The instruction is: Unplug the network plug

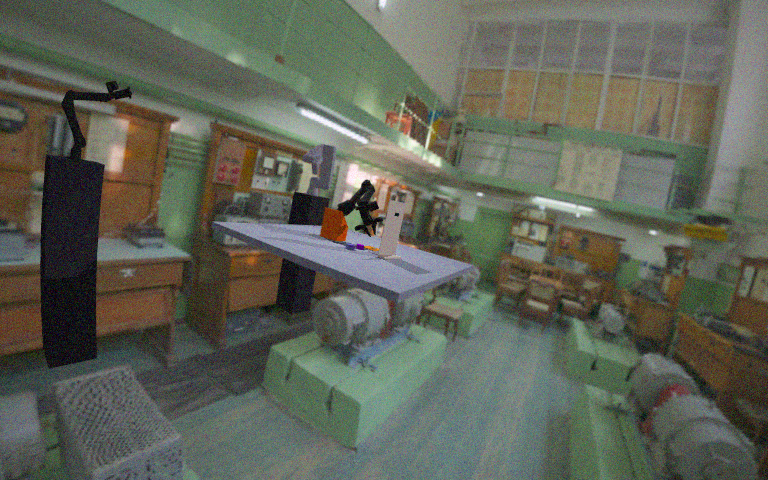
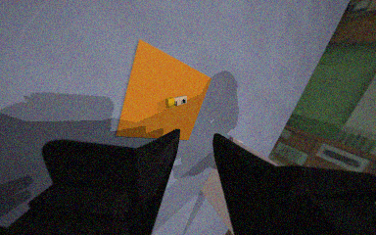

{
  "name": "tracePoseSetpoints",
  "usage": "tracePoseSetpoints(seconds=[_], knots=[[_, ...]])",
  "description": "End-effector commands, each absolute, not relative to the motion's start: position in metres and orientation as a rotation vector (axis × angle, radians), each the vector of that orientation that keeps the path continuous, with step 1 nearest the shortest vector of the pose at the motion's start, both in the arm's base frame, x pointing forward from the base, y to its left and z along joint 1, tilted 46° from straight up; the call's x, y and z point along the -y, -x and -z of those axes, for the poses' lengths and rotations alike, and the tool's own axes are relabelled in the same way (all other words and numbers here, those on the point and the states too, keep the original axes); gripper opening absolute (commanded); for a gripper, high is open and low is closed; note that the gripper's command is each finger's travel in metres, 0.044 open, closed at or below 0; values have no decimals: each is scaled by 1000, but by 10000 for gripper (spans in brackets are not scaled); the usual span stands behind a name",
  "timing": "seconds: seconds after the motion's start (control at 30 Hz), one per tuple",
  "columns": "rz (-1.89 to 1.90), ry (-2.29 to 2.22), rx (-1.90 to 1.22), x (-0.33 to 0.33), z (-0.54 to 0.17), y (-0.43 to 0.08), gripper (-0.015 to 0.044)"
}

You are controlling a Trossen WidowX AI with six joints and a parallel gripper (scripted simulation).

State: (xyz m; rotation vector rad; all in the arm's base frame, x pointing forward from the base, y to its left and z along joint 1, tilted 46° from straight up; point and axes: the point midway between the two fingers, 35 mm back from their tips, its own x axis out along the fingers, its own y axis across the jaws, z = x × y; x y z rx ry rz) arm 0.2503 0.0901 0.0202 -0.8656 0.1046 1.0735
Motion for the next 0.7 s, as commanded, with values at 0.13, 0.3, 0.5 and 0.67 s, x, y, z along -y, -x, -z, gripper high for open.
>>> tracePoseSetpoints(seconds=[0.13, 0.3, 0.5, 0.67], knots=[[-1071, 871, -93, -86, -27, -252, 156], [-1070, 870, -92, -83, -30, -251, 156], [-1069, 868, -90, -79, -34, -250, 156], [-1068, 867, -88, -77, -38, -249, 156]])
